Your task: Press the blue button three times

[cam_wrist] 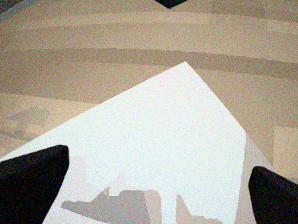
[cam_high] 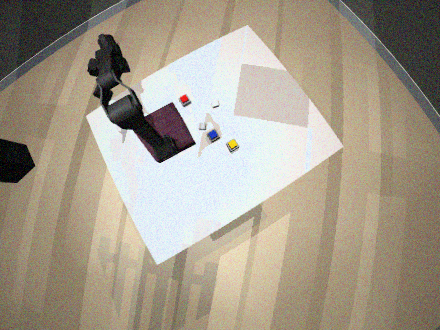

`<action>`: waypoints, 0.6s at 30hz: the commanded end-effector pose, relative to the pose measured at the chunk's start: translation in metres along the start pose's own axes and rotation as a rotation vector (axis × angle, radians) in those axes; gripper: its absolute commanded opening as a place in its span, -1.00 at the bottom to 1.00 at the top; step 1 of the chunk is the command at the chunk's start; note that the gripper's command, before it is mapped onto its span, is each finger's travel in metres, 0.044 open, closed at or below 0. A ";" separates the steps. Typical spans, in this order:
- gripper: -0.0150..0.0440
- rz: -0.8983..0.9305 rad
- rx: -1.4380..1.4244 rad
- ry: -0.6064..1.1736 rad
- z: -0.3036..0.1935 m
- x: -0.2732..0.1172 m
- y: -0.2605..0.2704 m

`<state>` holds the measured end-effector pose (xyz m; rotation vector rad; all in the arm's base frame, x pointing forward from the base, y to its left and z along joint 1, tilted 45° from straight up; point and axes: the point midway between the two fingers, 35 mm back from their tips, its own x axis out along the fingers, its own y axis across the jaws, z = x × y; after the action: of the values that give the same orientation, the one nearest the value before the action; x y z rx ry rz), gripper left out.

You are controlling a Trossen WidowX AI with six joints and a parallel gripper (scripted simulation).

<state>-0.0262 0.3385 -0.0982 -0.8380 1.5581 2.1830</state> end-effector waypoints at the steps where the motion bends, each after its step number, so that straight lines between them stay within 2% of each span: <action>1: 0.86 -0.010 0.017 0.003 -0.002 -0.003 -0.001; 5: 0.86 -0.198 0.365 0.041 -0.044 -0.068 -0.018; 12: 0.86 -0.438 0.855 0.063 -0.121 -0.147 -0.020; 18: 0.86 -0.640 1.287 0.064 -0.198 -0.203 0.002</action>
<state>0.1570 0.2147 -0.0347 -0.7979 1.8790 0.8086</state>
